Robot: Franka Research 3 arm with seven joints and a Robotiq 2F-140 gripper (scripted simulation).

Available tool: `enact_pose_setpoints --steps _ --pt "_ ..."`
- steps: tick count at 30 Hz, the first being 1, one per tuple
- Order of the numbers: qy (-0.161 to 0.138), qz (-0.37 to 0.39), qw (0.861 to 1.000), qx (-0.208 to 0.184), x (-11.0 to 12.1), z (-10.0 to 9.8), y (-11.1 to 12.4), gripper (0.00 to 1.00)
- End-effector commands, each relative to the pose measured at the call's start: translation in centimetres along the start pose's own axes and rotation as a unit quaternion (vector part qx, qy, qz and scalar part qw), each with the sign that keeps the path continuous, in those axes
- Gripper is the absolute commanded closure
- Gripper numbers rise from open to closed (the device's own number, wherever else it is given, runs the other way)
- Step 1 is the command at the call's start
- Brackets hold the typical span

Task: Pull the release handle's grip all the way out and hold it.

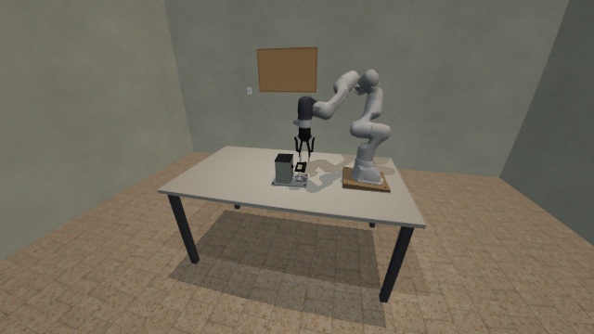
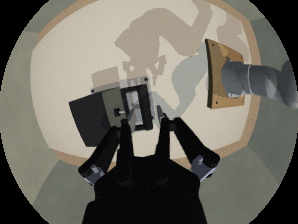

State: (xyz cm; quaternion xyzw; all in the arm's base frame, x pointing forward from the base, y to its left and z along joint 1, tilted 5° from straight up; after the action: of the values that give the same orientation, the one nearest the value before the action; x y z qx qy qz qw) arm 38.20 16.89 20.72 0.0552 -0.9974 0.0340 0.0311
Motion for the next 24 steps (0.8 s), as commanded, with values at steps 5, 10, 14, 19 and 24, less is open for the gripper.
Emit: enact_pose_setpoints --steps 5,10,14,19,24 --pt "-0.004 -0.002 1.0 -0.002 -0.2 0.8 0.1 0.67" --pt "-0.004 -0.002 1.0 -0.002 -0.2 1.2 0.1 0.67" --pt "-0.004 -0.002 1.0 -0.002 -0.2 1.4 0.1 0.67" --pt "-0.004 -0.002 1.0 -0.002 -0.2 1.5 0.1 0.67" --pt "-0.004 -0.002 1.0 -0.002 -0.2 1.5 0.1 0.67"
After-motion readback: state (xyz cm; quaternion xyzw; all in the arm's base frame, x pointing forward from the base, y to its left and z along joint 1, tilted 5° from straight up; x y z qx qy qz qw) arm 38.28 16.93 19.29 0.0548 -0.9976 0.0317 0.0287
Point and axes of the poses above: the point where the finger pads meet when closed, its own z axis out along the fingers, its own x axis across the jaws, y = z × x, the point moved 8 cm from there along -z, back along the fingers, and after that the axes turned 7 degrees about z, right-handed, at the moved point
